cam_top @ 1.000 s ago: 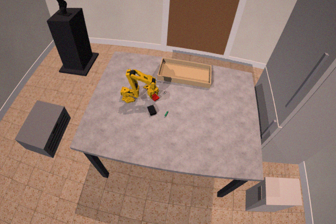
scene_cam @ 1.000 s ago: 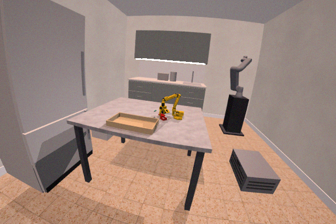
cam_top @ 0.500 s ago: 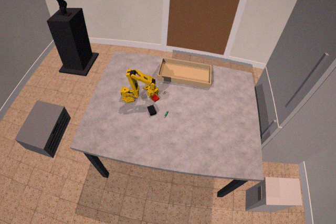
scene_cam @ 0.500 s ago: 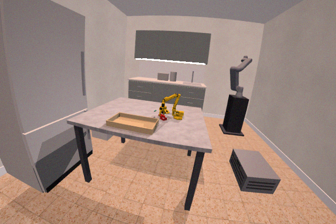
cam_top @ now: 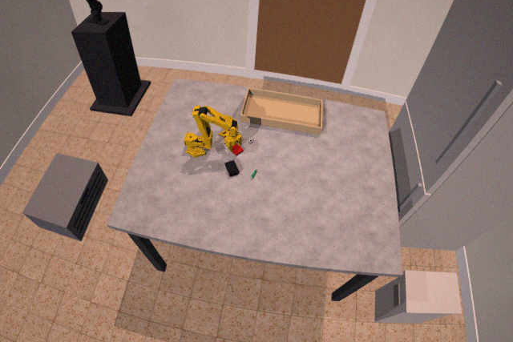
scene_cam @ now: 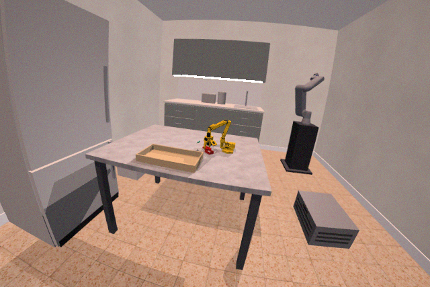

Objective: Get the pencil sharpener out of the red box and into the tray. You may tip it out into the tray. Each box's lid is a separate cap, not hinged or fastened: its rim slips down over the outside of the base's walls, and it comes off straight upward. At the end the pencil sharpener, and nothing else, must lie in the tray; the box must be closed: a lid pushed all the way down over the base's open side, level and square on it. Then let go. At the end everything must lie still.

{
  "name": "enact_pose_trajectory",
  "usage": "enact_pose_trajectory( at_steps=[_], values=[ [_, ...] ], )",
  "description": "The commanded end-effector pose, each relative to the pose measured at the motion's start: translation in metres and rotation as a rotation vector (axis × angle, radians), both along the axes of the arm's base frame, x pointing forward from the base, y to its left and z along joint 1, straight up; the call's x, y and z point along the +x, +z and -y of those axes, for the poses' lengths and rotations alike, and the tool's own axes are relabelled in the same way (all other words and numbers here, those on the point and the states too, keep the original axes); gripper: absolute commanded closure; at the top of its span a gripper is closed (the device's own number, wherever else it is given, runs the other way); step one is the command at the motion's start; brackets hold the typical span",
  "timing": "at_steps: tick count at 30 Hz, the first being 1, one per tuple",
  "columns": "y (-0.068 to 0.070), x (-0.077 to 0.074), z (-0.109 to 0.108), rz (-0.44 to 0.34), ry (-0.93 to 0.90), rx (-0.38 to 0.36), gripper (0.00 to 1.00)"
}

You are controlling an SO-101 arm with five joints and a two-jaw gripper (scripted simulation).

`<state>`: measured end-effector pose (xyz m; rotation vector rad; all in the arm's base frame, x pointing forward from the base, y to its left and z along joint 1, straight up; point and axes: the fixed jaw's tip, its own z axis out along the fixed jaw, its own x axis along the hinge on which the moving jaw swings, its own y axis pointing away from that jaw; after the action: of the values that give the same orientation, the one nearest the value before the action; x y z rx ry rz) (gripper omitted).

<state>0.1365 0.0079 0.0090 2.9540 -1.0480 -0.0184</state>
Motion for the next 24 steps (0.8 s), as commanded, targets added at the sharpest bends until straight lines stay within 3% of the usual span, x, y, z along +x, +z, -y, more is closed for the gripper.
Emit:
enact_pose_trajectory(
  at_steps=[1, 24],
  values=[
    [0.0004, 0.0021, 0.0010, 0.014, 0.000, 0.003, 0.76],
    [-0.0034, -0.0017, 0.0013, 0.014, 0.000, 0.003, 0.76]
  ],
)
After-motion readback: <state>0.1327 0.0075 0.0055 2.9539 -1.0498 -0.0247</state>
